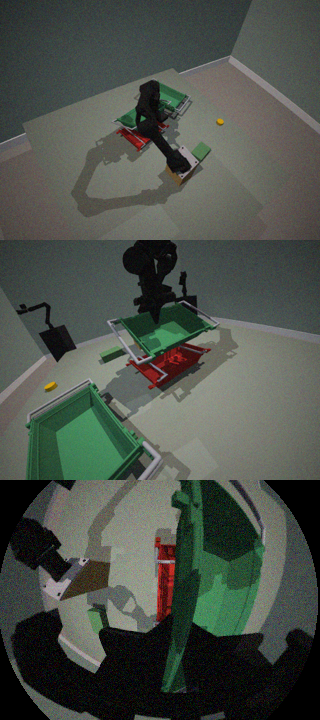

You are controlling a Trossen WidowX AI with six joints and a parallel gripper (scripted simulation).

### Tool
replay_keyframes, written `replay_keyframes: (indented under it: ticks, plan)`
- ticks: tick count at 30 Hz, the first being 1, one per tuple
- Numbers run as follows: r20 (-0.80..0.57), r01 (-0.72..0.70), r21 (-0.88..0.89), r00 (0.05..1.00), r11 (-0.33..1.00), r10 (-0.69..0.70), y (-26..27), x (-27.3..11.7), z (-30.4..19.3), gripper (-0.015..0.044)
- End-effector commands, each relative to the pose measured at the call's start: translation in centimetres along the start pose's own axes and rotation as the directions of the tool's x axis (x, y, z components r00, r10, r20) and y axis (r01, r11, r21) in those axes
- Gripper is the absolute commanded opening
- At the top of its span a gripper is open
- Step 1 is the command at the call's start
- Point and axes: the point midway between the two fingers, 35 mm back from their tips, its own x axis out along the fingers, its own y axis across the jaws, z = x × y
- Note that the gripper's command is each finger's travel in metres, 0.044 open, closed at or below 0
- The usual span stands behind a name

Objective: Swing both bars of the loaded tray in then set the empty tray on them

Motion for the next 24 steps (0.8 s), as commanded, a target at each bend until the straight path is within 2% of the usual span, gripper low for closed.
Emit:
replay_keyframes:
  ticks: [1, 16, 24]
  plan:
    - [-0.004, 0.025, -0.004, 1.000, 1.000, -0.025, -0.3, -0.6, -0.2, 0.0000]
    - [-0.004, 0.025, -0.004, 1.000, 1.000, -0.025, -0.3, -0.5, -0.2, 0.0000]
    - [-0.004, 0.026, -0.004, 1.000, 1.000, -0.026, -0.4, 0.7, -0.2, 0.0000]
